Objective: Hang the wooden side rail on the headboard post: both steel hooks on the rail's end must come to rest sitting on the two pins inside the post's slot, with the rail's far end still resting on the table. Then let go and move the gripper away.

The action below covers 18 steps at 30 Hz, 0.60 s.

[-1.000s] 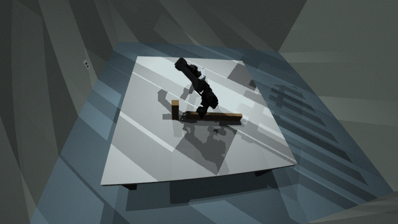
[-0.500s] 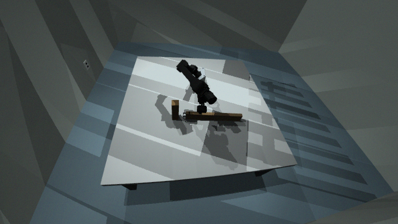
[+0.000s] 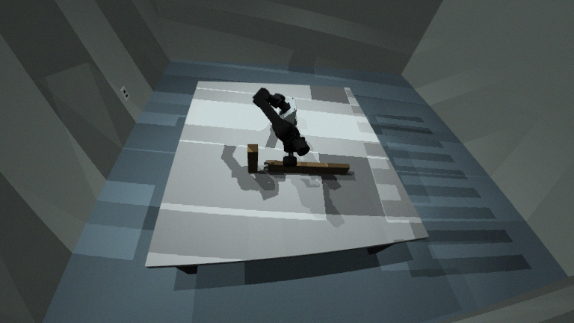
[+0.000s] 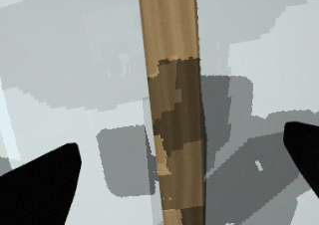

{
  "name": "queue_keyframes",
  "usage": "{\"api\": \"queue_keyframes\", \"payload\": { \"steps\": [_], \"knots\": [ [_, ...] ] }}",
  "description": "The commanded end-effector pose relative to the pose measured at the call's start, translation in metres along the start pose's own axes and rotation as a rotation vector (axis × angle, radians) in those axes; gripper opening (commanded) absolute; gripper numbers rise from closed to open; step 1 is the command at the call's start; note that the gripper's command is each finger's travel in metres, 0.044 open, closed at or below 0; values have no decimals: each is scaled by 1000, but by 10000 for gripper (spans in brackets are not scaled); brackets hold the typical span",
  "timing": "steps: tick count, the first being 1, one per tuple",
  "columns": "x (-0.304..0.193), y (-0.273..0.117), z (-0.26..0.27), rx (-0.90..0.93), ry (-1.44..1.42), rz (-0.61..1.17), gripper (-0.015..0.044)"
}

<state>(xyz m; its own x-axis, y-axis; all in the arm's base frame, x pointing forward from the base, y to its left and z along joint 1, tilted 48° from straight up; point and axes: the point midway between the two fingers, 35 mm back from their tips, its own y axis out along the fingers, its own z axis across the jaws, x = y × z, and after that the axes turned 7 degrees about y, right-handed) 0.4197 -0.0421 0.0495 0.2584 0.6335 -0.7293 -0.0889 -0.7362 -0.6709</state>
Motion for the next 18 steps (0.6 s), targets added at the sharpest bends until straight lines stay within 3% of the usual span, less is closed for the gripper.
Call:
{"api": "queue_keyframes", "payload": {
  "steps": [1,18],
  "knots": [
    [0,5,0,-8,-5,1,440],
    [1,34,-1,-8,-5,1,440]
  ]
}}
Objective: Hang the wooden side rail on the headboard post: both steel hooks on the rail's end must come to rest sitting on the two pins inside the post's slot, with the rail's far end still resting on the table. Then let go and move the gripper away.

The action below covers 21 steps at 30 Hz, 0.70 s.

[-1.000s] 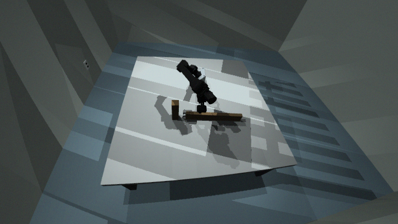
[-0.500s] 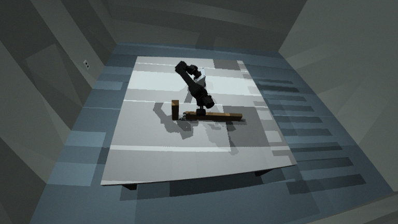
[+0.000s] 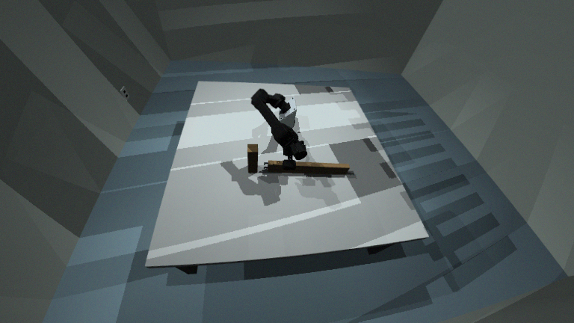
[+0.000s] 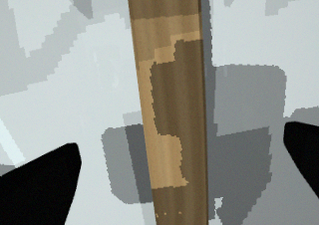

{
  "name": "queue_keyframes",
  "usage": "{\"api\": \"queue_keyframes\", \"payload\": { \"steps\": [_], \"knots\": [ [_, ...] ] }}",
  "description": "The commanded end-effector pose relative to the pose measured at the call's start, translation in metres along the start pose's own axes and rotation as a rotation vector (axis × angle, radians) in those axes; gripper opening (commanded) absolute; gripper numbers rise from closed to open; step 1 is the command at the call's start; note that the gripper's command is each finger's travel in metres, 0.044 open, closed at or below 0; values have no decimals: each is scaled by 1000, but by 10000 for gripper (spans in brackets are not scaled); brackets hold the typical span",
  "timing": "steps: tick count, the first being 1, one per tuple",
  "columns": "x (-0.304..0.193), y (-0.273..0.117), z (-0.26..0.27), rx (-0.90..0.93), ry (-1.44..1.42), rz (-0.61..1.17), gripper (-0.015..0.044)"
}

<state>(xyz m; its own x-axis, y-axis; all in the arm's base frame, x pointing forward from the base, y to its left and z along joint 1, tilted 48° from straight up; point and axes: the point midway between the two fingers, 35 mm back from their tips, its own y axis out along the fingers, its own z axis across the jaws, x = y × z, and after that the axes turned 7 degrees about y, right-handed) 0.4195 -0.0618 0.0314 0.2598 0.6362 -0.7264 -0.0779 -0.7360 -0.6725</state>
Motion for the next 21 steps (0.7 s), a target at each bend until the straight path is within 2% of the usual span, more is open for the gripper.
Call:
{"api": "queue_keyframes", "payload": {
  "steps": [1,21],
  "knots": [
    [0,9,1,2,-6,5,440],
    [-1,41,1,2,-5,6,440]
  ]
}}
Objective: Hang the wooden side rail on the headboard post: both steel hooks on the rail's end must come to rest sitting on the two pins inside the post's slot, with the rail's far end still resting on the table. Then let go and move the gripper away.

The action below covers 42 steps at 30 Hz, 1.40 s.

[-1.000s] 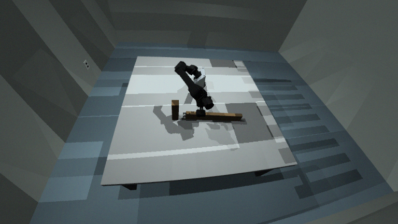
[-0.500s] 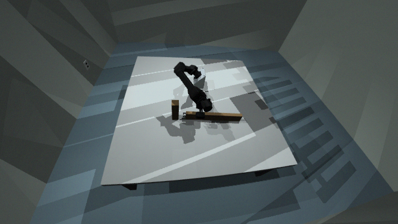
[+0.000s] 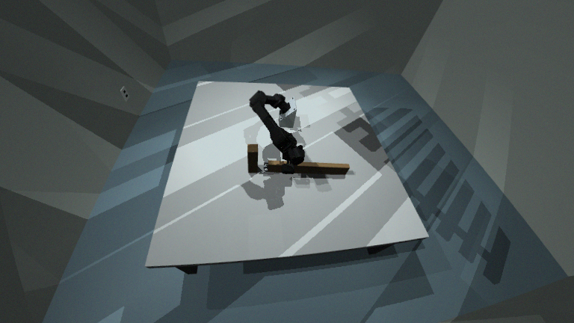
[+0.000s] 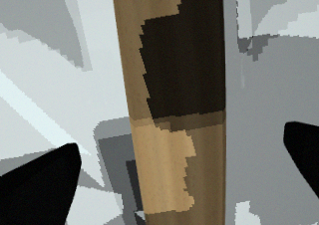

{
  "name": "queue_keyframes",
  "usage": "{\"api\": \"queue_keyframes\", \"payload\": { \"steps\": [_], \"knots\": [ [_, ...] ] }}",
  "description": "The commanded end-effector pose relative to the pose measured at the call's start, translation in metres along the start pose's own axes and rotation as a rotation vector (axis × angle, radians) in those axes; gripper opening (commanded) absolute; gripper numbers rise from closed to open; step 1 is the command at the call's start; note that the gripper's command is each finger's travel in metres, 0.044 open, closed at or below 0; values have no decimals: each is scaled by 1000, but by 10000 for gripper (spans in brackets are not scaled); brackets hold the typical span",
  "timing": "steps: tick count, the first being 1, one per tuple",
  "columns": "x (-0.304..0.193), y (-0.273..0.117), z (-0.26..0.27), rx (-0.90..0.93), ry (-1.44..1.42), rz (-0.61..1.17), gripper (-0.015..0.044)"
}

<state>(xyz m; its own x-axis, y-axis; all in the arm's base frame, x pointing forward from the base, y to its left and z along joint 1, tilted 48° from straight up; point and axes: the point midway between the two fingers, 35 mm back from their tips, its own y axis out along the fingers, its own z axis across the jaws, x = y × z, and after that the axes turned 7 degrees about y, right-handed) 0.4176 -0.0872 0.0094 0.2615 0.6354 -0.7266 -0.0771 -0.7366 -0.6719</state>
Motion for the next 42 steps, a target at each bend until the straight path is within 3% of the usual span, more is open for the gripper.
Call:
{"api": "queue_keyframes", "payload": {
  "steps": [1,14,27,32,35,42],
  "knots": [
    [0,9,2,3,-7,6,440],
    [-1,24,3,3,-7,8,440],
    [-1,24,3,3,-7,8,99],
    [-1,24,3,3,-7,8,65],
    [-1,24,3,3,-7,8,0],
    [-1,24,4,3,-9,8,0]
  ]
}}
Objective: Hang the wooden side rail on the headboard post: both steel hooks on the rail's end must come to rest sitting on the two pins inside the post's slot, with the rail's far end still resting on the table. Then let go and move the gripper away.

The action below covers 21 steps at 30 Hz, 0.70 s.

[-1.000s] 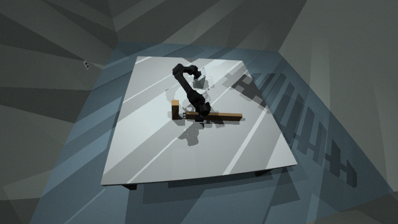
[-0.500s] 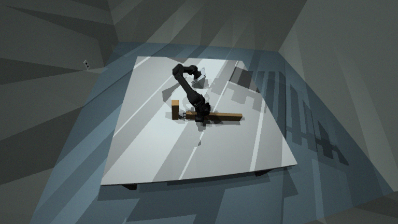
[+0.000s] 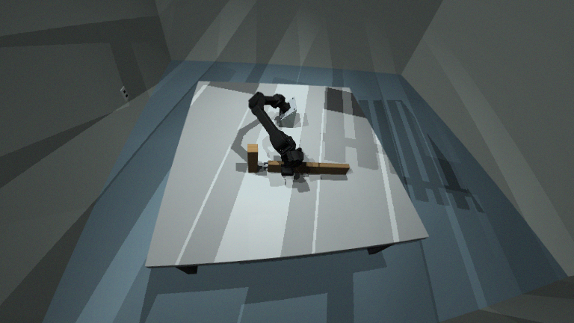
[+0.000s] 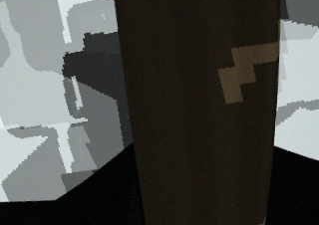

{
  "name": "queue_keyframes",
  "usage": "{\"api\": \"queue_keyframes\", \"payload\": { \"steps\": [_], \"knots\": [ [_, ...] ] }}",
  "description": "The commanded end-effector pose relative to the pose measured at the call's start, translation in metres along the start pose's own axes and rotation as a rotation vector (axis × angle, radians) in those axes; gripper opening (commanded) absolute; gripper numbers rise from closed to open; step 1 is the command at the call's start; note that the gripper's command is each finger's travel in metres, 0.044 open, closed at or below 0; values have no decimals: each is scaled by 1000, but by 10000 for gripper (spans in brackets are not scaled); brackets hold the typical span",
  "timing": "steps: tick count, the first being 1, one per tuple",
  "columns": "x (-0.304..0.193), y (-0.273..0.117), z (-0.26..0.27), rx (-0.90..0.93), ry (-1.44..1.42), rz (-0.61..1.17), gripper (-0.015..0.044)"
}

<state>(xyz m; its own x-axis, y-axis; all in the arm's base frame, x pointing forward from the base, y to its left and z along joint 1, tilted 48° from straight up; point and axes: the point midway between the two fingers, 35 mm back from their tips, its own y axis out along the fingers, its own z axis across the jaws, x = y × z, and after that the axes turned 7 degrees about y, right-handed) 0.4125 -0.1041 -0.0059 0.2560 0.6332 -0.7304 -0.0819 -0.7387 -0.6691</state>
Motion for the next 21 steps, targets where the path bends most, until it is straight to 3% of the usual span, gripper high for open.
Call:
{"api": "queue_keyframes", "payload": {
  "steps": [1,21],
  "knots": [
    [0,0,1,-1,-8,3,0],
    [-2,0,12,-1,-116,3,0]
  ]
}}
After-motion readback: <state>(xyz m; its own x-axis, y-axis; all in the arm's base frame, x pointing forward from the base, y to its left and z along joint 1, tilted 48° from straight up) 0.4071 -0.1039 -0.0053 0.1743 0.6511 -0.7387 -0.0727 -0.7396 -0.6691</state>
